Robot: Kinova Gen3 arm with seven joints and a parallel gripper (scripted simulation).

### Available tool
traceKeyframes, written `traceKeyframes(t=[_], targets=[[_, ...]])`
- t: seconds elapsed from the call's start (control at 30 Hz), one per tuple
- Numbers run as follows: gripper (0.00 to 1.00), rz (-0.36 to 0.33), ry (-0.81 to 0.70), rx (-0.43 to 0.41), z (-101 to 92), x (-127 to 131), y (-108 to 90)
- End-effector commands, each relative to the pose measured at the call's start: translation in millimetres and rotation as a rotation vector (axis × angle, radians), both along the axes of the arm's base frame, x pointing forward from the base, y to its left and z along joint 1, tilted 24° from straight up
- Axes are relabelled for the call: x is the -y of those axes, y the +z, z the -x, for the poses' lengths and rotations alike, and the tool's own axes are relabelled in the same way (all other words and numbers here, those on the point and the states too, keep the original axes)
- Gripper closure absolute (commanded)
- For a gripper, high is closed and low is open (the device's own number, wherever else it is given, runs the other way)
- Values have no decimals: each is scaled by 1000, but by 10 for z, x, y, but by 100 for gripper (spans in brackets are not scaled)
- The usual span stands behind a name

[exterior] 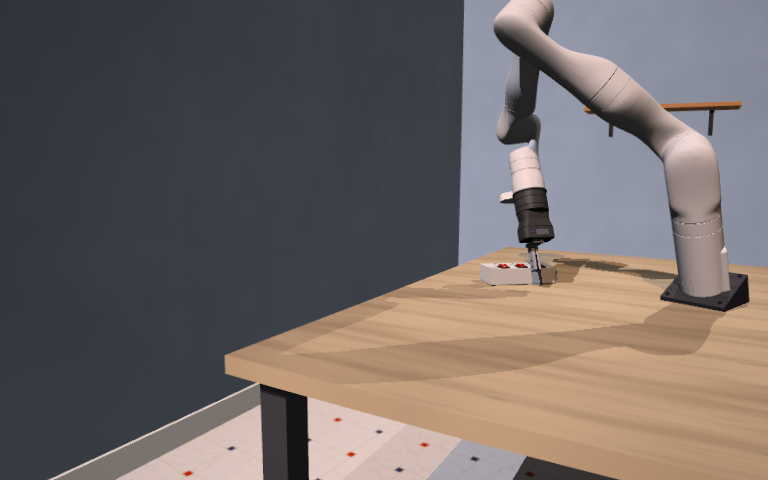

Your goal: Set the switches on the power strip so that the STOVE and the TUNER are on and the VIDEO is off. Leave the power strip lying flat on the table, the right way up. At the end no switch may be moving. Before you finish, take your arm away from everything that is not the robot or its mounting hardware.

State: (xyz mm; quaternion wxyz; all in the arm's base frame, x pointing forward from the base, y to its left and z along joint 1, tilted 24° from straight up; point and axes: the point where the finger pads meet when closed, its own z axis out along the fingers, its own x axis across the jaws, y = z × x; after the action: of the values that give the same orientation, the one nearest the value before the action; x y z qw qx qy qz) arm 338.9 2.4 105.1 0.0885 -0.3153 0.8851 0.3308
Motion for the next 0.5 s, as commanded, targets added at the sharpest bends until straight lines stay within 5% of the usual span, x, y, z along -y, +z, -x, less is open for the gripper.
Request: traceKeyframes(t=[0.0, 0.47], targets=[[100, 0, -1, -5, 9, 2, -16], [100, 2, -2, -8, -11, -62, -190]])
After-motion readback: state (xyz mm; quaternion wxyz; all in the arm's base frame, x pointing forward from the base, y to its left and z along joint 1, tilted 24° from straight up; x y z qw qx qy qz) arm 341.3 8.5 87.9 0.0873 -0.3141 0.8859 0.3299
